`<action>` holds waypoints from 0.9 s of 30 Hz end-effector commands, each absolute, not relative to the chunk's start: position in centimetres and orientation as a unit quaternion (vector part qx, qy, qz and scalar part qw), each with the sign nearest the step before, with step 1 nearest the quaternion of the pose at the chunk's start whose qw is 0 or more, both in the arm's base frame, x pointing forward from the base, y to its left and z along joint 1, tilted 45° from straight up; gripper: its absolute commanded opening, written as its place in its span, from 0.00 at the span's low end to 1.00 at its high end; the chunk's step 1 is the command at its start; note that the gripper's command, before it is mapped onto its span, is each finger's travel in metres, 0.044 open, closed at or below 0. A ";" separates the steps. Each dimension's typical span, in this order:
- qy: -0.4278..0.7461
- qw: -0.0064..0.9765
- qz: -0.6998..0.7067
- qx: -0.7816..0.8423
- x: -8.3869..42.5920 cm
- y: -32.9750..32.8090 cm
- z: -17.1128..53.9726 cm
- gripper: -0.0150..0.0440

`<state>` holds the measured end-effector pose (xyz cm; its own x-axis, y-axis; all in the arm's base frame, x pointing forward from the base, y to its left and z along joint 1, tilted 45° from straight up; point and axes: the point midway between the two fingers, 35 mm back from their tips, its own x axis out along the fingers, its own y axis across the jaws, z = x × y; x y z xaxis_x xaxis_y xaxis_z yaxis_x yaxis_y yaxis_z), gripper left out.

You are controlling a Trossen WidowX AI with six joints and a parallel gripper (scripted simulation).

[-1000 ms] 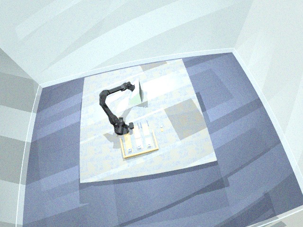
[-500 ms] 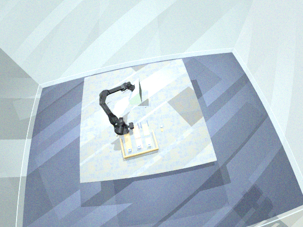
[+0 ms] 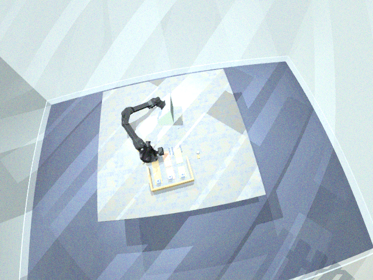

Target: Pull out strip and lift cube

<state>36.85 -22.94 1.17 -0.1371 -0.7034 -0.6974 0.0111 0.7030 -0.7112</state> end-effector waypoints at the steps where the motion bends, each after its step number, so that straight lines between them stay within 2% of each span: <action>1: 0.697 0.607 -0.293 -0.247 36.8 -23.2 0.8 0.25; 27: 0.697 0.606 -0.293 -0.247 35.4 -23.3 0.9 0.25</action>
<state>36.61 -22.93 1.17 -0.1233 -0.7055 -0.6979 0.0132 0.7021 -0.7120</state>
